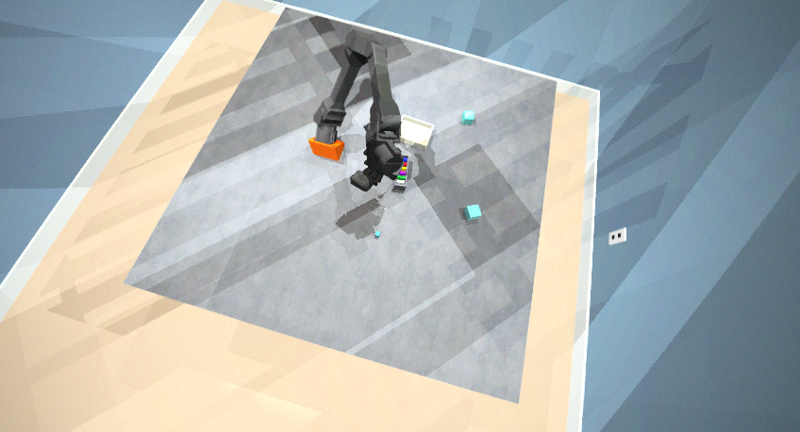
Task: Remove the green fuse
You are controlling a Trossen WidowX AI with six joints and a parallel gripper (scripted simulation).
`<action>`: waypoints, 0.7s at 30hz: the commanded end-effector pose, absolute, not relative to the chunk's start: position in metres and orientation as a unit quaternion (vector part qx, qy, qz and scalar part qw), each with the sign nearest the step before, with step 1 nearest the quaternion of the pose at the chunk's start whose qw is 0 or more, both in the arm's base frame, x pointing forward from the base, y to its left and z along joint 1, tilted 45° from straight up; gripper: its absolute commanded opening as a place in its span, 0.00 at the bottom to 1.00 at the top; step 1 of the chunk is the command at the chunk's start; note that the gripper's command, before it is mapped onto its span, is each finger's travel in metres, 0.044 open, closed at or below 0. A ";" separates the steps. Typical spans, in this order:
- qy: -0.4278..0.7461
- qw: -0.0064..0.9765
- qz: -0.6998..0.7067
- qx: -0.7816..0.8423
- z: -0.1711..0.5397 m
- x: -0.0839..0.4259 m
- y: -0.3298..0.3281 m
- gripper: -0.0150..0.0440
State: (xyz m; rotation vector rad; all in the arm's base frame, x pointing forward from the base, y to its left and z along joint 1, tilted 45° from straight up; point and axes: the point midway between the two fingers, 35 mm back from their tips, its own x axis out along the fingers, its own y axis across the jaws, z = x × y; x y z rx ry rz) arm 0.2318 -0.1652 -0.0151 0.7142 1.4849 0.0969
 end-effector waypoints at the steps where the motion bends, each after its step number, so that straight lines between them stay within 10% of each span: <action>1: 0.641 0.689 0.228 0.251 -0.006 0.278 -0.109 0.37; 21: 0.620 0.687 0.310 0.221 0.000 0.304 -0.069 0.37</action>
